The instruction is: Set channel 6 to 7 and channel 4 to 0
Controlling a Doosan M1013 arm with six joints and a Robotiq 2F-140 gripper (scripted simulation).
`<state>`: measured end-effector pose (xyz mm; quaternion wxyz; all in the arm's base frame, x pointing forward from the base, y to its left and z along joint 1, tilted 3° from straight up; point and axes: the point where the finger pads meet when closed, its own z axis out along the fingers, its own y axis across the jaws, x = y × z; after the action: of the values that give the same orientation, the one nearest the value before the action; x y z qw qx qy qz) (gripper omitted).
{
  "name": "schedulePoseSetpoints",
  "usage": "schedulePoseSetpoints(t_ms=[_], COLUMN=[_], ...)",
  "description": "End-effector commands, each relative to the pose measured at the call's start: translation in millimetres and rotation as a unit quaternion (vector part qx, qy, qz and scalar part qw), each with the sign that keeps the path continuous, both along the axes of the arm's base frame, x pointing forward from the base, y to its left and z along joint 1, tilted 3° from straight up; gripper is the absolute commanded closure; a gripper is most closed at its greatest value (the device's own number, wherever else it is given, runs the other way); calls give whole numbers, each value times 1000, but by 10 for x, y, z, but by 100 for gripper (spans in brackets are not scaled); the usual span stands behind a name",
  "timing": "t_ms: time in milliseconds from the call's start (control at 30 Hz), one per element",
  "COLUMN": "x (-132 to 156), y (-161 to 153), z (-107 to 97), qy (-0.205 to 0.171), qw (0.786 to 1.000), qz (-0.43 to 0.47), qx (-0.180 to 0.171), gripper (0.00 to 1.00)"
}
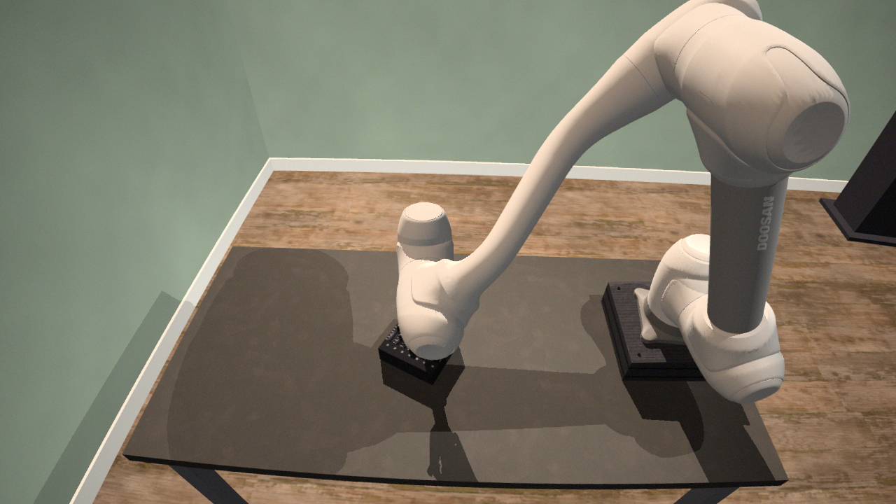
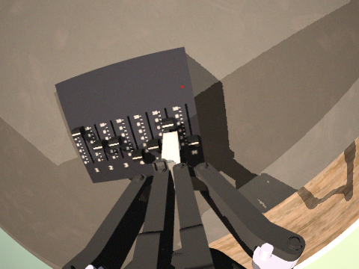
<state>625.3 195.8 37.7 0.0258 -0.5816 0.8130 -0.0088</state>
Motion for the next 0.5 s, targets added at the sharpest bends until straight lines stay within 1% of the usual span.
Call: schedulePoseSetpoints(t_ms=[0, 167, 367, 433, 467], x=[0, -2, -10, -10, -12], y=[1, 0, -2, -2, -3], z=[1, 41, 197, 197, 228], qy=[0, 0, 0, 0, 0], qw=[1000, 1000, 1000, 1000, 1000], qz=[0, 0, 0, 0, 0], qx=[0, 0, 0, 0, 0], gripper=[90, 90, 90, 90, 90])
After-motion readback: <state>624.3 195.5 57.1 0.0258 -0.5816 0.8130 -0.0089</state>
